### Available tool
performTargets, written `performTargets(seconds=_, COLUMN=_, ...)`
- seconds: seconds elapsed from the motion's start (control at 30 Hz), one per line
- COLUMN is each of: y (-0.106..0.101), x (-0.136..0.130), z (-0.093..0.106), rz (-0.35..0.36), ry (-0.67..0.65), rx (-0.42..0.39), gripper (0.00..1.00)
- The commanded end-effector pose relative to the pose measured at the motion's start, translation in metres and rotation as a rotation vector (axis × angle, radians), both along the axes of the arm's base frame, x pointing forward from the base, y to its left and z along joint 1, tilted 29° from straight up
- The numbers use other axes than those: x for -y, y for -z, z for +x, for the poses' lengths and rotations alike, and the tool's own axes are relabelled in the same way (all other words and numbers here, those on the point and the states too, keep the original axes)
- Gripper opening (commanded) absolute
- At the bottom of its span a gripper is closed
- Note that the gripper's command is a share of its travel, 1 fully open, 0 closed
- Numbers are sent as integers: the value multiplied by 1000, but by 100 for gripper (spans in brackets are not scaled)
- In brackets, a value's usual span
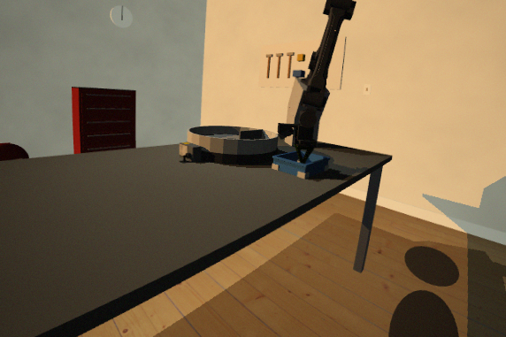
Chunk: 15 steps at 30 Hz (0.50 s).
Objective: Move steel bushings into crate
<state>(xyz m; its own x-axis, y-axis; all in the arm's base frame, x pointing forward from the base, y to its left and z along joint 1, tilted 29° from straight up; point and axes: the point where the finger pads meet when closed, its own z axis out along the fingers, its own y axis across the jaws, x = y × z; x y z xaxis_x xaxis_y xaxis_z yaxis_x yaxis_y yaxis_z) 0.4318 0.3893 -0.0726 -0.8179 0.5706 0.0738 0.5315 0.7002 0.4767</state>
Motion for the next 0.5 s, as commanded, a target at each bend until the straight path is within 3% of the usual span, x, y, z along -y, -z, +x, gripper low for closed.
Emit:
performTargets(seconds=0.0, y=-10, x=-13, z=9, rz=23, ry=2, rx=28, gripper=0)
performTargets(seconds=0.17, y=2, x=-10, z=4, rz=9, ry=2, rx=10, gripper=0)
performTargets(seconds=0.47, y=-5, x=-12, z=7, rz=16, ry=2, rx=19, gripper=0)
